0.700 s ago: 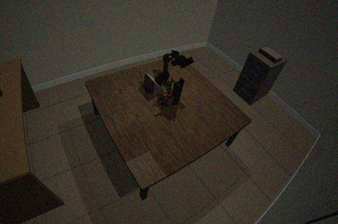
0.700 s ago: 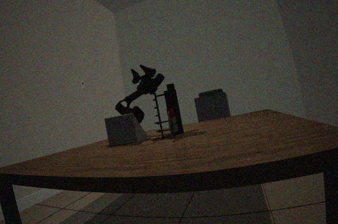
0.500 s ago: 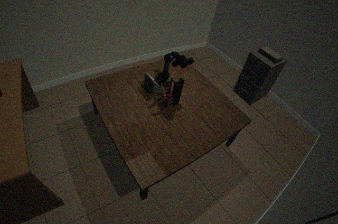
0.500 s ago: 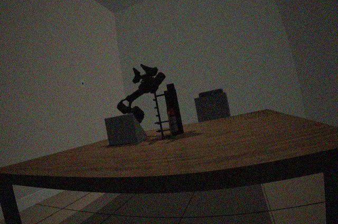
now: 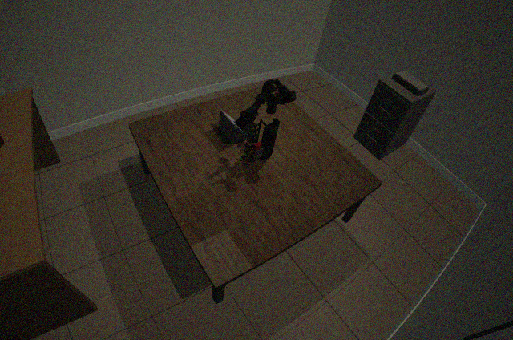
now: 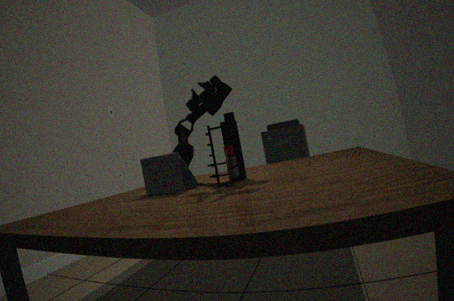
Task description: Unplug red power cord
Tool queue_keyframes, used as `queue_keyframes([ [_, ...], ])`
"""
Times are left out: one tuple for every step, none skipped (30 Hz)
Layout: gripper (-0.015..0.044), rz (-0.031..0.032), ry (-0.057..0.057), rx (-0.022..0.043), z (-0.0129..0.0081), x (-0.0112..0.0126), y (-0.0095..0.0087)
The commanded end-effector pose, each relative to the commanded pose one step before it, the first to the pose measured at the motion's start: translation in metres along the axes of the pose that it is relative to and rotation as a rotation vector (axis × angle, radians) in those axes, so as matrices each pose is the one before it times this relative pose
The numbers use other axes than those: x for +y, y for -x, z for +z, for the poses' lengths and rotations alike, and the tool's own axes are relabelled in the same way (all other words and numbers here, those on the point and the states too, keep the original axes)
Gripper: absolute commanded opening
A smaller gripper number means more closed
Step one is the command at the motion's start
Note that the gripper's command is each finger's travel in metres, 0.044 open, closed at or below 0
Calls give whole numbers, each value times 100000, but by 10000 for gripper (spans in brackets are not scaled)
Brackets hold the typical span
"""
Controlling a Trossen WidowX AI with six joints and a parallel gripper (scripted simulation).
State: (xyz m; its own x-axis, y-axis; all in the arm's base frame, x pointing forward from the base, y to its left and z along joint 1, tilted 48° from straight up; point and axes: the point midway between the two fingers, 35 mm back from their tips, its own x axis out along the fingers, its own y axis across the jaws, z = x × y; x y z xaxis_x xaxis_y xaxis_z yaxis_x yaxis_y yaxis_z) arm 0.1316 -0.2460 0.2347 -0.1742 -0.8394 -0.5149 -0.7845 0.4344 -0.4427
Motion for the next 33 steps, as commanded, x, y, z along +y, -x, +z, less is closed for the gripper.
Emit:
queue_keyframes([
  [160,23184,-53324,-29534,6150,-1711,-4161],
  [160,3680,-7009,-2788,647,155,-583],
  [160,3937,-7279,-2595,620,197,-586],
  [160,4170,-7474,-2327,580,234,-593],
  [160,4344,-7588,-2024,537,261,-599],
  [160,4480,-7681,-1707,494,282,-603],
  [160,4590,-7771,-1386,451,296,-606],
  [160,4685,-7879,-1066,410,305,-608],
  [160,4762,-7999,-743,371,311,-610],
  [160,2176,-4206,-241,231,-406,-695],
  [160,1001,-1947,-107,106,-193,-321],
  [160,5376,-6049,1837,-27,662,-803],
  [160,5266,-6215,2159,-70,625,-799],
  [160,5135,-6381,2468,-108,586,-793],
  [160,4984,-6546,2763,-139,545,-786],
  [160,4814,-6709,3043,-166,502,-777],
  [160,4628,-6871,3307,-186,459,-767],
  [160,4486,-6748,4062,-334,551,-755],
  [160,4245,-6824,4488,-397,539,-747],
  [160,4465,-7898,5430,-481,563,-831],
  [160,5184,-10536,7361,-627,640,-1034],
  [160,4012,-9607,6755,-545,470,-886],
  [160,3249,-9178,6439,-489,367,-796],
  [160,2912,-9874,6869,-488,325,-802],
  [160,2514,-10609,7270,-476,285,-803],
  [160,2006,-11038,7402,-442,242,-774],
  [160,1103,-8005,5243,-283,143,-528],
  [160,473,-4229,2724,-136,66,-269],
  [160,116,-1149,735,-35,17,-72],
  [160,0,0,0,0,0,0],
  [160,0,0,0,0,0,0],
  [160,0,0,0,0,0,0],
  [160,0,0,0,0,0,0],
])
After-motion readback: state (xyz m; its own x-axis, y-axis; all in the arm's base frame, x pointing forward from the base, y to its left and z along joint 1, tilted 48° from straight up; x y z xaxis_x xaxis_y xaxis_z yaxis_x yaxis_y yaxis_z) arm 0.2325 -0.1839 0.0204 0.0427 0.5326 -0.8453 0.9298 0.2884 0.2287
